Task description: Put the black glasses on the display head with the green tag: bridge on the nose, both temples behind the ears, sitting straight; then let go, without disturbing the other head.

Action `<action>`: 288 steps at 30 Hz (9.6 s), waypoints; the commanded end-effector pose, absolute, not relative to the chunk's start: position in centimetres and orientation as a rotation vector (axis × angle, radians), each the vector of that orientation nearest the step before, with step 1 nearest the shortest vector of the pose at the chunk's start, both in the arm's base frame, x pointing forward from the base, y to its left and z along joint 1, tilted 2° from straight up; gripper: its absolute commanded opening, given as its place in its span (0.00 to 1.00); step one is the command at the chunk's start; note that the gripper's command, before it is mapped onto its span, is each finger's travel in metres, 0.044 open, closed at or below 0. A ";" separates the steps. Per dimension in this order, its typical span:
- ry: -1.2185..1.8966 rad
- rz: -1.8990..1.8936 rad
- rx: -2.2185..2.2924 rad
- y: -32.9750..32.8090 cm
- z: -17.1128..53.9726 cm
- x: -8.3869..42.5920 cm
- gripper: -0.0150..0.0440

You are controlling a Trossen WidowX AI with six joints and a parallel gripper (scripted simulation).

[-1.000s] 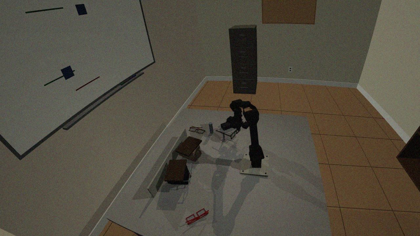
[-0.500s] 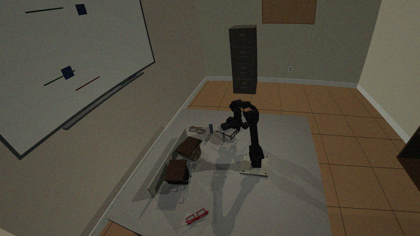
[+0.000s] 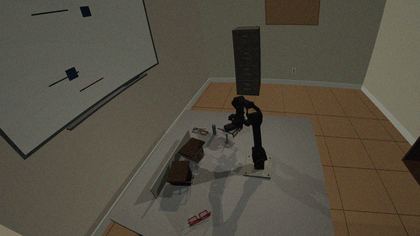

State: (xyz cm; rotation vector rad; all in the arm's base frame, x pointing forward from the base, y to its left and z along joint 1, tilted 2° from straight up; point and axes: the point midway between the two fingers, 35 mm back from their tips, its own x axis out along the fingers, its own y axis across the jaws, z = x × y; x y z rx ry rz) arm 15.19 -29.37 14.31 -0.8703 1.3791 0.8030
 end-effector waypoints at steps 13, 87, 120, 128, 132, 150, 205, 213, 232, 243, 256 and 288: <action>1.192 0.798 -0.967 -26.2 17.7 13.8 0.25; 0.683 0.752 -1.267 -14.3 21.2 15.0 0.25; 0.966 0.990 -0.995 -8.8 18.0 19.9 0.25; 1.053 1.006 -0.970 -7.2 17.4 20.9 0.25; 1.097 1.008 -0.964 -6.3 17.1 21.4 0.25; 1.272 0.956 -0.984 -2.1 16.0 23.2 0.25; 1.289 0.935 -0.993 -1.3 10.4 23.9 0.25; 1.288 0.934 -0.994 -1.6 10.4 24.8 0.25; 1.287 0.932 -0.995 -2.3 10.6 27.1 0.25; 1.286 0.931 -0.996 -2.8 10.7 28.4 0.25; 1.285 0.930 -0.997 -3.4 10.8 30.2 0.25; 1.283 0.927 -1.000 -4.8 11.2 34.6 0.25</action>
